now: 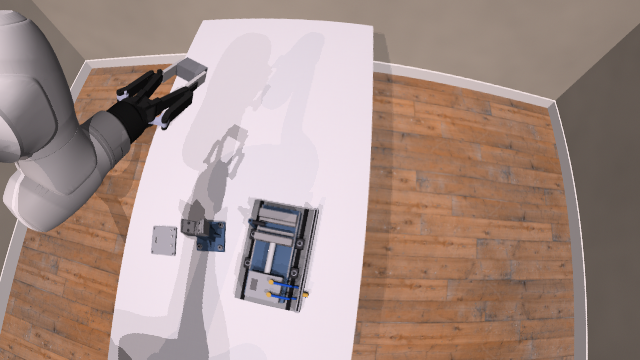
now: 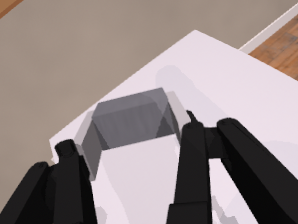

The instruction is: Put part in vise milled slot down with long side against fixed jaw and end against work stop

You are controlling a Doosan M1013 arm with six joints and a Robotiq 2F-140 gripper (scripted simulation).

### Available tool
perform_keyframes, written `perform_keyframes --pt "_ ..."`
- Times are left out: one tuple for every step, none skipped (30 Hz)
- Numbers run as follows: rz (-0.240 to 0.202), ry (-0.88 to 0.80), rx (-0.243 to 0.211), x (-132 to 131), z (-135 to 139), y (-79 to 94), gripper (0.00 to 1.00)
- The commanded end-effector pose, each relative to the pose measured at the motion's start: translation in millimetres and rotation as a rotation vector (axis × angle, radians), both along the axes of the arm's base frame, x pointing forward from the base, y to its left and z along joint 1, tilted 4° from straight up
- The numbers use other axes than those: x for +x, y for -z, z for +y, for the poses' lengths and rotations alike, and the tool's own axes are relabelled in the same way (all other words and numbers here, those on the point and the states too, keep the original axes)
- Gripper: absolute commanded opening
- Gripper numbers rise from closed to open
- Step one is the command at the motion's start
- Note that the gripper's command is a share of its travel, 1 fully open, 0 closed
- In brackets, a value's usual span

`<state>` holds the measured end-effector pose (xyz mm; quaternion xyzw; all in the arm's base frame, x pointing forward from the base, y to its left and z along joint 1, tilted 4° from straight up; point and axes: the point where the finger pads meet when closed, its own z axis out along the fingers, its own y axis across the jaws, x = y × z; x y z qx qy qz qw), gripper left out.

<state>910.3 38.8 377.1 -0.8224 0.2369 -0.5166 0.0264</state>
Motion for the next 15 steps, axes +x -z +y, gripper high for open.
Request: perform_keyframes --pt "0.105 0.110 0.070 -14 -24 16.0 0.00" --pt "0.119 0.135 0.085 -19 -29 20.9 0.00" --pt "0.120 0.136 0.086 -19 -29 21.1 0.00" --pt "0.135 0.162 0.102 -24 -34 26.3 0.00" --pt "0.150 0.188 0.119 -29 -38 31.5 0.00" --pt "0.166 0.212 0.135 -34 -42 36.7 0.00" --pt "0.166 0.212 0.135 -34 -42 36.7 0.00" --pt "0.166 0.212 0.135 -34 -42 36.7 0.00" --pt "0.182 0.237 0.151 -40 -46 41.9 0.00" --pt "0.198 0.260 0.167 -45 -49 47.2 0.00" --pt "0.214 0.283 0.183 -51 -52 52.4 0.00" --pt "0.231 0.306 0.199 -56 -55 57.5 0.00" --pt "0.248 0.327 0.215 -62 -57 62.6 0.00" --pt "0.264 0.349 0.231 -68 -58 67.6 0.00" --pt "0.281 0.369 0.246 -74 -60 72.6 0.00"
